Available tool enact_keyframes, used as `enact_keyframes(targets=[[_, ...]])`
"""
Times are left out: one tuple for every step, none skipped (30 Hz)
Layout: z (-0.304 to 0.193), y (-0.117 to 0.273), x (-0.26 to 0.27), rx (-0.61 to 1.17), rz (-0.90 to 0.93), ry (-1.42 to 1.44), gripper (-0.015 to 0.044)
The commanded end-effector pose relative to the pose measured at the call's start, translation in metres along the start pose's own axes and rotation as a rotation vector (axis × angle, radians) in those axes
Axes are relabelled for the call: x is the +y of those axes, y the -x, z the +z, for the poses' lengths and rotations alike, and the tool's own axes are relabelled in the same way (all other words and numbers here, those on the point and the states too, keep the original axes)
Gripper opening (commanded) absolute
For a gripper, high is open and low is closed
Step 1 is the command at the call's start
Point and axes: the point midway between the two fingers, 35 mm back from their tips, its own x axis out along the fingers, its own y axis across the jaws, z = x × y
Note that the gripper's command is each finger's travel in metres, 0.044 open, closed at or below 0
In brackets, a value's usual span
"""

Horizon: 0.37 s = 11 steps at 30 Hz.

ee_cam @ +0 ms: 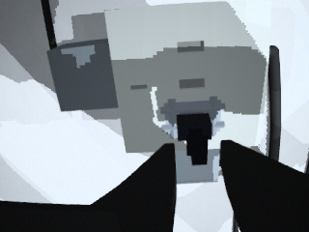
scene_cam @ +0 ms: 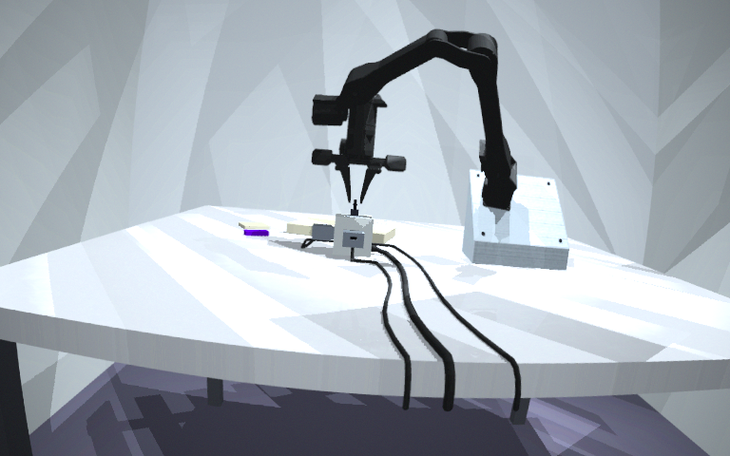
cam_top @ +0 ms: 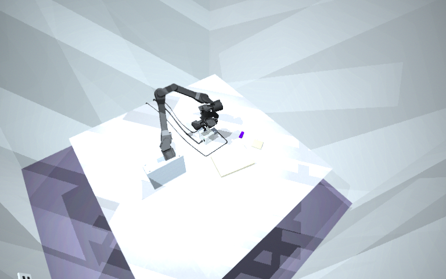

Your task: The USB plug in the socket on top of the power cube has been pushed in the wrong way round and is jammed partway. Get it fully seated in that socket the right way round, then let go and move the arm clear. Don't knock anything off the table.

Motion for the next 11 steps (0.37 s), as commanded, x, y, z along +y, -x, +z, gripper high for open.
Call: enact_keyframes(targets=[[-0.0002, 0.0019, 0.0000, 0.000, 0.000, 0.000, 0.0095], [-0.0002, 0.0029, 0.0000, 0.000, 0.000, 0.000, 0.0095], [-0.0003, 0.0039, 0.0000, 0.000, 0.000, 0.000, 0.0095], [-0.0004, 0.0049, 0.0000, 0.000, 0.000, 0.000, 0.0095], [-0.0005, 0.0059, 0.0000, 0.000, 0.000, 0.000, 0.0095], [-0.0006, 0.0069, 0.0000, 0.000, 0.000, 0.000, 0.0095], [-0.0007, 0.0079, 0.0000, 0.000, 0.000, 0.000, 0.0095], [-0.0007, 0.0089, 0.0000, 0.000, 0.000, 0.000, 0.0095], [-0.0008, 0.0099, 0.0000, 0.000, 0.000, 0.000, 0.0095], [-0.0009, 0.0109, 0.0000, -0.001, 0.000, 0.000, 0.0095], [-0.0010, 0.0119, 0.0001, -0.001, 0.000, 0.000, 0.0095]])
